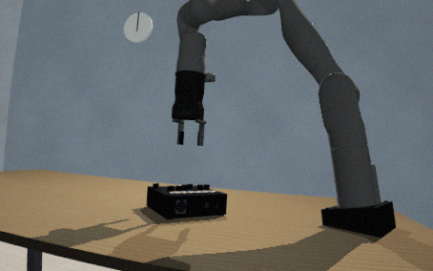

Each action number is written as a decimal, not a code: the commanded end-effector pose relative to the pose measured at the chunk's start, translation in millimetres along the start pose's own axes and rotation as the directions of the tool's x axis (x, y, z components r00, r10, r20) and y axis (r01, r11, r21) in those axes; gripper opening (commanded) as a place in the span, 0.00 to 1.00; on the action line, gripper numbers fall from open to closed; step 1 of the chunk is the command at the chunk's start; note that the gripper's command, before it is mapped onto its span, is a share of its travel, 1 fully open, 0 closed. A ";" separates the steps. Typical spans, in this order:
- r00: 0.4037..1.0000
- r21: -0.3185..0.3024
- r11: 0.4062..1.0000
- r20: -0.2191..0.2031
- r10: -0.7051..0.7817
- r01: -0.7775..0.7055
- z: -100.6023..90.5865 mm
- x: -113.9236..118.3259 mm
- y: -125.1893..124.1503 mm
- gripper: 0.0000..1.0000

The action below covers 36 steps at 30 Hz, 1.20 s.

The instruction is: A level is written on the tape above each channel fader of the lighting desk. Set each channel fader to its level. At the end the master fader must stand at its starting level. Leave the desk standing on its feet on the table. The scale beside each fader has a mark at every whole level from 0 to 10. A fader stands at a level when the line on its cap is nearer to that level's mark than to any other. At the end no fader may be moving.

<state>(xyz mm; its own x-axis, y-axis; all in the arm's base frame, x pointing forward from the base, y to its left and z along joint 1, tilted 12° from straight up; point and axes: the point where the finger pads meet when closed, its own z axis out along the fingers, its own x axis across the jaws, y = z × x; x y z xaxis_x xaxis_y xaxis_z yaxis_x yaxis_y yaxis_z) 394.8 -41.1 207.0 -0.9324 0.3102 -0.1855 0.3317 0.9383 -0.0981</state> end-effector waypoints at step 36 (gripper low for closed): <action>0.633 0.001 0.634 0.067 0.771 -0.773 27.9 3.2 -14.9 1.00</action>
<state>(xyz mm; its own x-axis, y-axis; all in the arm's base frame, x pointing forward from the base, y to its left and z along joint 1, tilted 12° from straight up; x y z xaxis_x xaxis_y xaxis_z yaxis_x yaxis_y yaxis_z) 390.7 -60.5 181.6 -0.3511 0.9012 -0.2541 0.9222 0.3799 0.0729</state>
